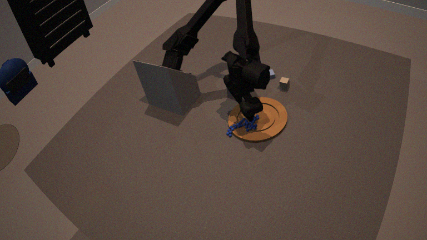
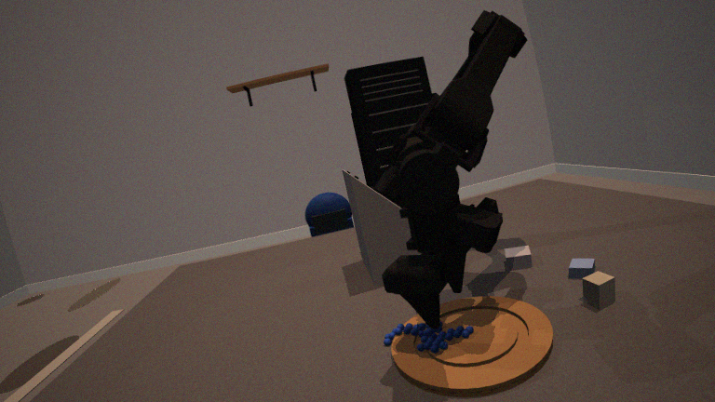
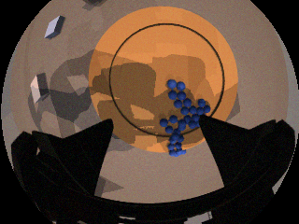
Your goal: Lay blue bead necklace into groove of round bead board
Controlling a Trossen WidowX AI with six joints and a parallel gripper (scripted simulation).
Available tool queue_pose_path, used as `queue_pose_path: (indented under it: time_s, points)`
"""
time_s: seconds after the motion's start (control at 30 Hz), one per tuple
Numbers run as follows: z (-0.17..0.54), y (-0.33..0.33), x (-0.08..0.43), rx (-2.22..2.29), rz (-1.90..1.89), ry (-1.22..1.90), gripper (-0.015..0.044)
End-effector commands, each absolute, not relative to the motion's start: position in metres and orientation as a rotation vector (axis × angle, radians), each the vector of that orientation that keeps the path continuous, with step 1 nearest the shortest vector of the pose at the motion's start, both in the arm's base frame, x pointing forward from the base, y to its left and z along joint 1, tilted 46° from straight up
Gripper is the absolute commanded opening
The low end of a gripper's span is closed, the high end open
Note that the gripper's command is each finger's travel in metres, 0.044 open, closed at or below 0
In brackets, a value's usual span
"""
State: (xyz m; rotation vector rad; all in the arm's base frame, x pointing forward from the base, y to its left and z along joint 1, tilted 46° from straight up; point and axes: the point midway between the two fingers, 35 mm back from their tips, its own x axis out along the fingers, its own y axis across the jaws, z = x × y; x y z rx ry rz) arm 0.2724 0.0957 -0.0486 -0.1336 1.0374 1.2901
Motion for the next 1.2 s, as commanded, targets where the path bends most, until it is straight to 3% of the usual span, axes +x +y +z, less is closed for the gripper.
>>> queue_pose_path:
  time_s: [0.0, 0.63, 1.03, 1.17]
  points:
    - [-0.046, 0.092, 0.273, -0.140, 1.285, 1.034, 0.0440]
    - [-0.046, 0.092, 0.273, -0.140, 1.285, 1.034, 0.0440]
    - [-0.047, 0.081, 0.274, 0.653, 0.610, 1.575, 0.0125]
    - [-0.047, 0.077, 0.274, 0.950, 0.292, 1.713, 0.0120]
